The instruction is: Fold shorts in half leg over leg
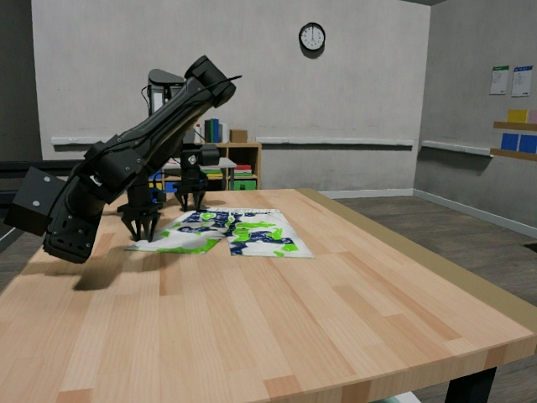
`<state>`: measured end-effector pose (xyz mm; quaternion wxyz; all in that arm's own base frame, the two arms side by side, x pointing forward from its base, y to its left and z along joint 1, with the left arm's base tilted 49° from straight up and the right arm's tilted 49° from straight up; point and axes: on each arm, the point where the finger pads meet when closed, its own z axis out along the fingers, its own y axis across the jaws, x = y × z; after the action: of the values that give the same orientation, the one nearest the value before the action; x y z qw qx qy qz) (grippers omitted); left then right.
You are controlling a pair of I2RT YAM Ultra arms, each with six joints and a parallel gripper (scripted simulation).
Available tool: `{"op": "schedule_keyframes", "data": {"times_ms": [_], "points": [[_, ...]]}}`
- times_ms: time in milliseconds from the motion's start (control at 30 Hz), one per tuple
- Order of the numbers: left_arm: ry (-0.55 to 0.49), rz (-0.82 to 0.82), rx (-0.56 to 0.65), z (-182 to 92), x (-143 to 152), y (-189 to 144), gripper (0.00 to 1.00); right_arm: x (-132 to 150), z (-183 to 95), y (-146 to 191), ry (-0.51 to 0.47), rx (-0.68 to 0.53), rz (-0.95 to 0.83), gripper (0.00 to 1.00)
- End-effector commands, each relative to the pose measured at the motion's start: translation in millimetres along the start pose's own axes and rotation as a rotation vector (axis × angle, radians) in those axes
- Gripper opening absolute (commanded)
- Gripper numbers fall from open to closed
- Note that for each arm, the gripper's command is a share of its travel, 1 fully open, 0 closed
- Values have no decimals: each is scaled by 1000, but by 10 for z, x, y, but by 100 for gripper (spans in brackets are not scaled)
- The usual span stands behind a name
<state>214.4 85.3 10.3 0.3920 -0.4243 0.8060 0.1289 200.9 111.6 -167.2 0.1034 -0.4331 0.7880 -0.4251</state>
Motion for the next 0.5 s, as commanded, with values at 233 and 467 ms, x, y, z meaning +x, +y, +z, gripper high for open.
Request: {"op": "schedule_keyframes", "data": {"times_ms": [233, 467], "points": [[-6, -41, 73, 38, -84, -253, 46, -49, 76, -178, -8, 107, 40, 36], [3, -32, 68, 41, -29, -210, 36, -22, 85, -151, -11, 75, 13, 36]]}}
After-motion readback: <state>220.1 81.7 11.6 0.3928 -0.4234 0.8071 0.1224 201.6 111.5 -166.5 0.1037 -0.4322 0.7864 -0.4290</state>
